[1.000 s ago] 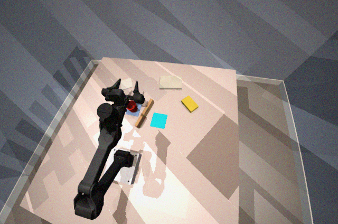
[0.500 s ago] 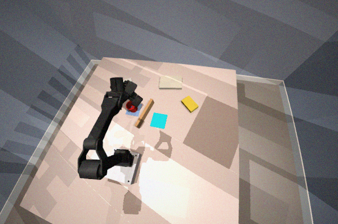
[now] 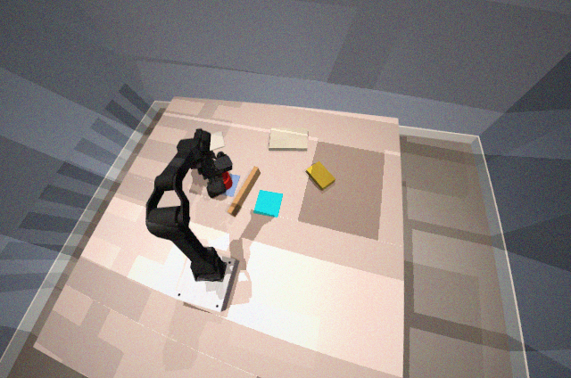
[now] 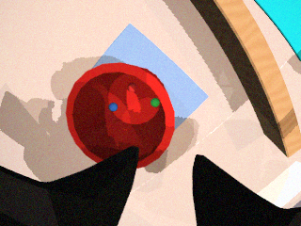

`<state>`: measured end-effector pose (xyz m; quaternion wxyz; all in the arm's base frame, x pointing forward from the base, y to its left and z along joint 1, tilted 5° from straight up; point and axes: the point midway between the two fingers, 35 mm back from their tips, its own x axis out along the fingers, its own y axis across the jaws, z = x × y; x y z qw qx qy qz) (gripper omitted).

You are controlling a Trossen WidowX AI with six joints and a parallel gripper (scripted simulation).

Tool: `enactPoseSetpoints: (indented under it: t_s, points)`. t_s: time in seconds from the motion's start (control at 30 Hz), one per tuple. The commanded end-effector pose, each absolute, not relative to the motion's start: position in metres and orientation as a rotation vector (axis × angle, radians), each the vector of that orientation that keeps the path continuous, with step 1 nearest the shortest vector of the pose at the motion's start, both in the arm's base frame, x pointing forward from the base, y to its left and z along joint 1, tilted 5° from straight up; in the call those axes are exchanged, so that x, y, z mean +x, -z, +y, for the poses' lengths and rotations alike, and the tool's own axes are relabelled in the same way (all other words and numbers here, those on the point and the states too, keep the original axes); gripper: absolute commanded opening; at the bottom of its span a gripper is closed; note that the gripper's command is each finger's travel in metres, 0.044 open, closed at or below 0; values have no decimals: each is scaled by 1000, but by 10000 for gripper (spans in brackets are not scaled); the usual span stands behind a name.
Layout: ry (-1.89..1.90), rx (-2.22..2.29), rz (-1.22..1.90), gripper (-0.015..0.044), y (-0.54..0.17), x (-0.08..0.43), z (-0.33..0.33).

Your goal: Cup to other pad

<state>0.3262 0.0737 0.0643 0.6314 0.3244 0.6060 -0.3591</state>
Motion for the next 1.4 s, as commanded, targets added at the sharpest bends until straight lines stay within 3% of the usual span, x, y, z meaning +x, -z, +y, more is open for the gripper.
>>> enactPoseSetpoints:
  t_s: [0.0,1.37]
  points:
    - [839,748,1382,148,-65,328,74]
    - [840,747,1382,148,0,330,67]
